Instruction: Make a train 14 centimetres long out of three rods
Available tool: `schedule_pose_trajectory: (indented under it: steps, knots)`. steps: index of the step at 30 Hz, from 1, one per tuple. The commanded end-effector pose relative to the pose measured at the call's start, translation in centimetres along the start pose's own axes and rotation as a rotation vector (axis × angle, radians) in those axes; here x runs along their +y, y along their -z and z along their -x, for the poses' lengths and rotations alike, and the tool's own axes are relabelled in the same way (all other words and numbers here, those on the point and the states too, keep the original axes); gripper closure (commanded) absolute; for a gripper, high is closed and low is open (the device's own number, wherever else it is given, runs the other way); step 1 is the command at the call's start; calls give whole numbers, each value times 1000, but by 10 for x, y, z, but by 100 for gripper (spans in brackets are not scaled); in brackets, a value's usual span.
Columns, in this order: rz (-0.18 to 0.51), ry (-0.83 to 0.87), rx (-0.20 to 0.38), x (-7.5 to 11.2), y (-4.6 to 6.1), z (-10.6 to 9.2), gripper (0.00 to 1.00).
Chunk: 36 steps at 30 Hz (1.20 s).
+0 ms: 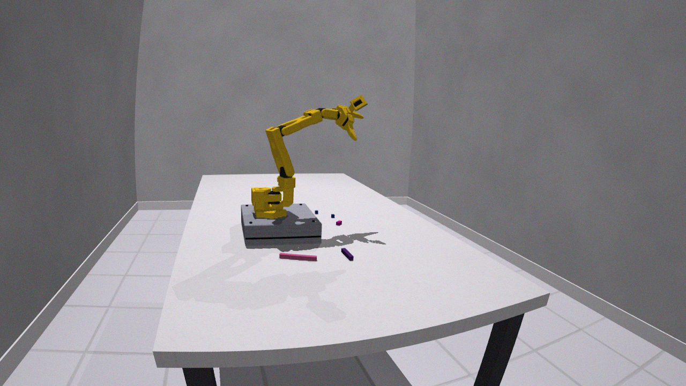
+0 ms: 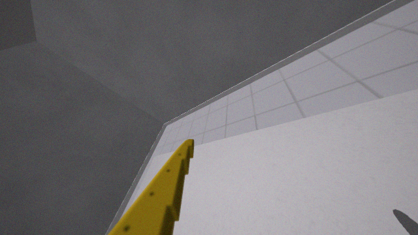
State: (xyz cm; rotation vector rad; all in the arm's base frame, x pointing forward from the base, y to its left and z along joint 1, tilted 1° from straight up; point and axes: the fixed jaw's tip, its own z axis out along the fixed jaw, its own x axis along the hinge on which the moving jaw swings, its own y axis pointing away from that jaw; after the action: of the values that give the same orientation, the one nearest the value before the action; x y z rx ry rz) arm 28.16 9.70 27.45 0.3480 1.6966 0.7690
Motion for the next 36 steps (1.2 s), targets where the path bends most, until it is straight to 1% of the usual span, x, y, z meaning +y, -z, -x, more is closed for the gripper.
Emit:
schedule_pose_trajectory:
  steps: [1,2,16,18,19,33,35,36]
  knots:
    - [-14,21,17,-3,3,-4,0]
    - [-10,14,12,-2,1,-2,0]
    - [-113,145,150,-25,5,-30,0]
    - [-113,145,150,-25,5,-30,0]
    - [-108,138,144,-24,3,-28,0]
    - [-181,267,275,-44,11,-52,0]
    - [-181,267,275,-44,11,-52,0]
    - [-177,260,268,-42,9,-50,0]
